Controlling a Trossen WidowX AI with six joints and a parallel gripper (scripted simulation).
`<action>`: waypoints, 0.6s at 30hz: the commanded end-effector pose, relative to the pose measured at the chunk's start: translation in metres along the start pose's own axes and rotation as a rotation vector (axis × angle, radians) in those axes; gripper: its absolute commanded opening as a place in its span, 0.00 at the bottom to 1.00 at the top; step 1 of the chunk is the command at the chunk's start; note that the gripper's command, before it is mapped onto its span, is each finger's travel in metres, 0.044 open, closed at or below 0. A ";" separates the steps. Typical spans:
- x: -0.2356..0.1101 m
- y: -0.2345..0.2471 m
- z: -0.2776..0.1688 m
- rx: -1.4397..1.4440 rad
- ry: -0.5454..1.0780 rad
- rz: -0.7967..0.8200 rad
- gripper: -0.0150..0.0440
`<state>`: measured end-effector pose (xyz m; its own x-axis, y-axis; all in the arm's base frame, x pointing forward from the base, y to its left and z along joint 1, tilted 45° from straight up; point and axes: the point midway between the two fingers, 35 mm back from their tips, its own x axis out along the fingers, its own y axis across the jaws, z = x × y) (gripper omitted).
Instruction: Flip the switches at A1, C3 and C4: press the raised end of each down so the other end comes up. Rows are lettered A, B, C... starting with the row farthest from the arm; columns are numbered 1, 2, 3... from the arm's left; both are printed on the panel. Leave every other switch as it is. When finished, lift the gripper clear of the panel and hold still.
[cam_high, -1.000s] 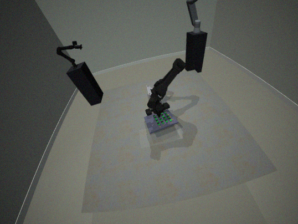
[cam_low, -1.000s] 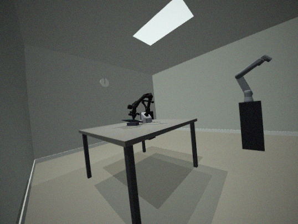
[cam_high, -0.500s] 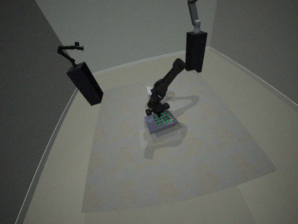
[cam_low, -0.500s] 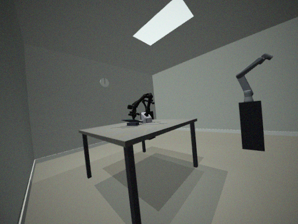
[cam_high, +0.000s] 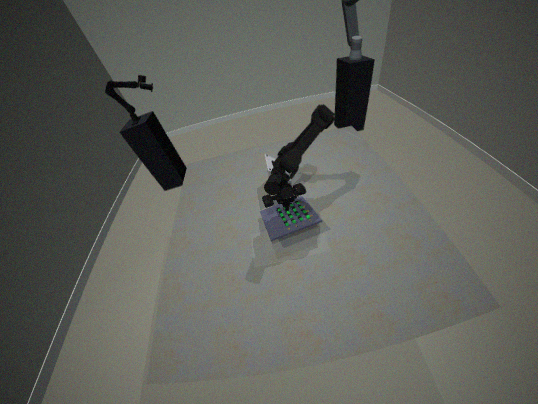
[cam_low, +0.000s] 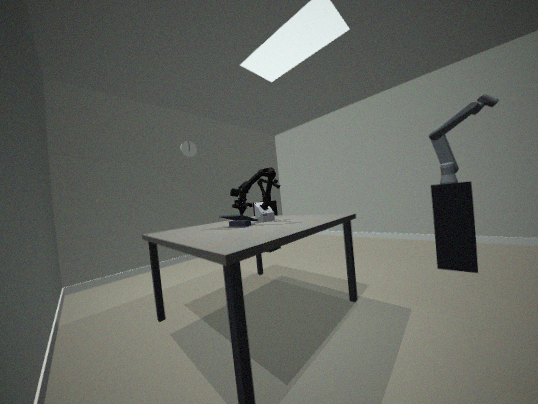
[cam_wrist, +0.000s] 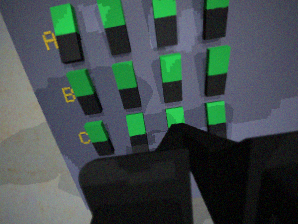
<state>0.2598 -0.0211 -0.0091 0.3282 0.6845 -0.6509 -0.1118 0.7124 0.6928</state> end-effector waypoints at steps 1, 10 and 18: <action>-0.037 -0.003 0.002 -0.005 -0.025 -0.013 0.25; -0.056 -0.009 -0.004 -0.004 -0.034 -0.011 0.25; -0.047 -0.034 -0.018 -0.005 -0.040 -0.013 0.25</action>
<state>0.2305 -0.0775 -0.0006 0.3656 0.6676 -0.6486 -0.1079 0.7225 0.6829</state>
